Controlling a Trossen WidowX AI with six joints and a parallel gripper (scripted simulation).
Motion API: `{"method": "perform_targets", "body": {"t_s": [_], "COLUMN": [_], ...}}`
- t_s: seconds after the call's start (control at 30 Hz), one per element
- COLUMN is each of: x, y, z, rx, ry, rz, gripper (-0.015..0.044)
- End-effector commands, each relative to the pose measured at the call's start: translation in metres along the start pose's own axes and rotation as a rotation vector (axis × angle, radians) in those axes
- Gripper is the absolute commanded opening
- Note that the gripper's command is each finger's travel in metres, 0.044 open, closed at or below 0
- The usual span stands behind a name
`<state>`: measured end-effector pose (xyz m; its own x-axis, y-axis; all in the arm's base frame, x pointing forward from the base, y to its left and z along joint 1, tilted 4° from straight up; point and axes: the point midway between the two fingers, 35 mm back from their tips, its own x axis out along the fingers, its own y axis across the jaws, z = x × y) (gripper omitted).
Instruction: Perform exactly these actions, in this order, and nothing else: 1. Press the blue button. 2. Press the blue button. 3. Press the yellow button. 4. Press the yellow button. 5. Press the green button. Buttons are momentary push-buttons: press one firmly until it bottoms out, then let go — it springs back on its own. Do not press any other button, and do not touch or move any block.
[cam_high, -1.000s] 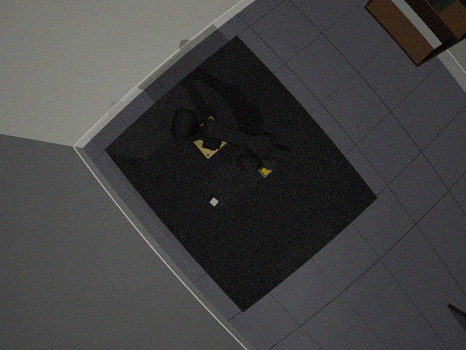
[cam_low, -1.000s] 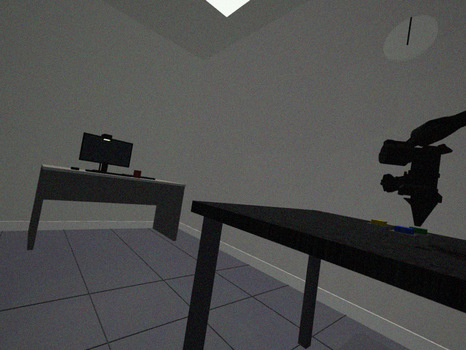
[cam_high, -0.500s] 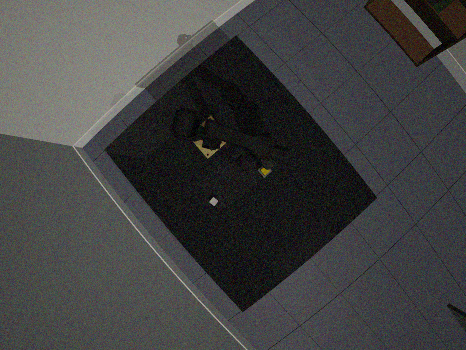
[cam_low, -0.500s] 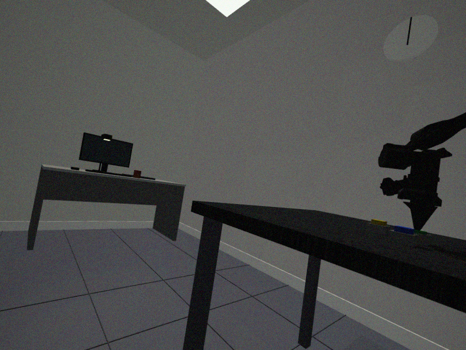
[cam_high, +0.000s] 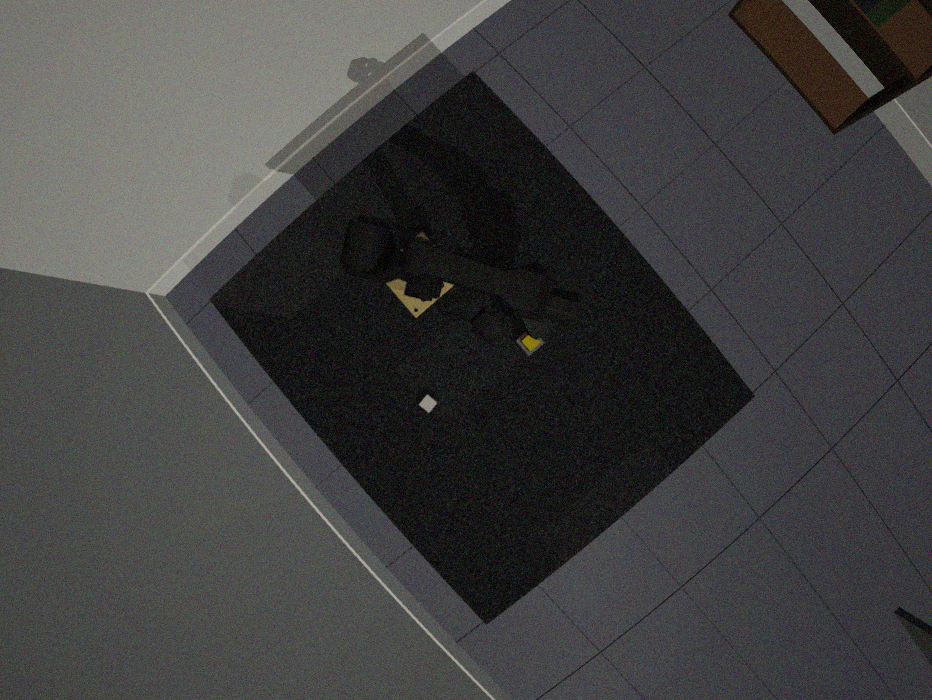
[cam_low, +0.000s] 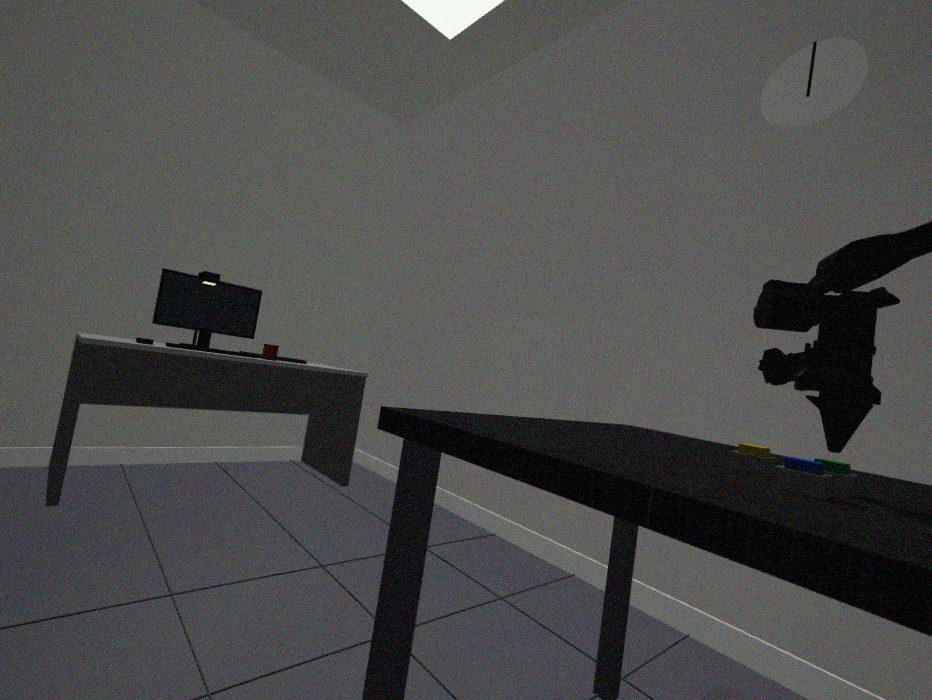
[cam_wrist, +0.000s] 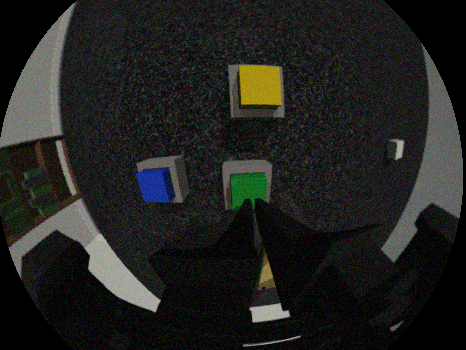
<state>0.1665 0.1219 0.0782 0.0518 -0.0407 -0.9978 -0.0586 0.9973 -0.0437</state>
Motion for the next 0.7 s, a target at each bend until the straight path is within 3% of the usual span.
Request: {"method": "perform_targets", "body": {"t_s": [0.0,0.03,0.5,0.67], "x": [-0.013,-0.013,-0.075,-0.077], "y": [0.001,0.001,0.089,0.093], "z": [0.000,0.000,0.064,0.066], "rx": [0.002,0.002,-0.001,0.002], "ry": [-0.006,-0.006,-0.013,-0.011], "rz": [0.004,0.004,0.013,0.013], "gripper": [0.0020,0.0020,0.0387,0.0400]}}
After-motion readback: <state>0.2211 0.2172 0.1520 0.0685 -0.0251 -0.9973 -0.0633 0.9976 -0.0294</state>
